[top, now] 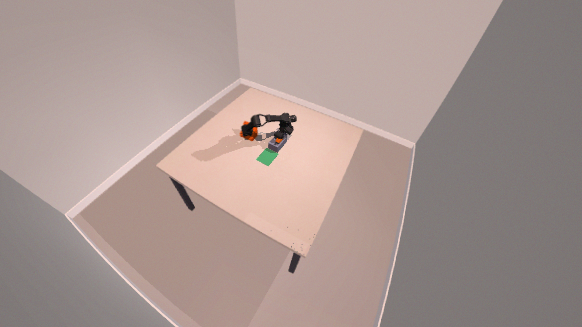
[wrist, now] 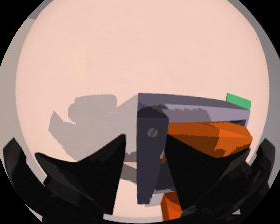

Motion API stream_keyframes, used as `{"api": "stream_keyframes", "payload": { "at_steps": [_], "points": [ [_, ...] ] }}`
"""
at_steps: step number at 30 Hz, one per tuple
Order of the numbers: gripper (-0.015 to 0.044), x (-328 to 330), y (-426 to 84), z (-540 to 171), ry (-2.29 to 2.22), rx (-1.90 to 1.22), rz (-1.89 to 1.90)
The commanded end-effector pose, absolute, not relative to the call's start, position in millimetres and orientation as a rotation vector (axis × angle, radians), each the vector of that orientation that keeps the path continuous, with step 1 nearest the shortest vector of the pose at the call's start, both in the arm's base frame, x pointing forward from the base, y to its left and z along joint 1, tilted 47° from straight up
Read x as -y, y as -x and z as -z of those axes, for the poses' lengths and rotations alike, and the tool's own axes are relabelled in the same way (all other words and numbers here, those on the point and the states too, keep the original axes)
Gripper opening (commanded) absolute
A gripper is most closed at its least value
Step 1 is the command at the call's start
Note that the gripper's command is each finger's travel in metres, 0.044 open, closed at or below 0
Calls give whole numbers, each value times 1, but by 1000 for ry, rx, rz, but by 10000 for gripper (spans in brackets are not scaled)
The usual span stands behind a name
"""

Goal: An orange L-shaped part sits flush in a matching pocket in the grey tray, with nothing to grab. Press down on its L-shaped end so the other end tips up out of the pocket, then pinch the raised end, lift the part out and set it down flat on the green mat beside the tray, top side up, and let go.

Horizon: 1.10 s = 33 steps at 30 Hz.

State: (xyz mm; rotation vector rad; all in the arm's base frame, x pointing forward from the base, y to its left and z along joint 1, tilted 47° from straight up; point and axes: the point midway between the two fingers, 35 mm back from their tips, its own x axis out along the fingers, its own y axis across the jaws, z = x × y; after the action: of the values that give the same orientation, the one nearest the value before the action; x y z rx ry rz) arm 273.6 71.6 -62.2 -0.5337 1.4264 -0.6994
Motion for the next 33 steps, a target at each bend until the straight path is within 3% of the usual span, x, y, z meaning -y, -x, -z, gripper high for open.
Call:
{"api": "stream_keyframes", "payload": {
  "at_steps": [1, 24, 33],
  "points": [
    [180, -67, -272, 64, 538, -1434, 708],
    [180, -89, -274, 59, 536, -1434, 706],
    [180, -145, -273, -11, 535, -1437, 704]
  ]
}}
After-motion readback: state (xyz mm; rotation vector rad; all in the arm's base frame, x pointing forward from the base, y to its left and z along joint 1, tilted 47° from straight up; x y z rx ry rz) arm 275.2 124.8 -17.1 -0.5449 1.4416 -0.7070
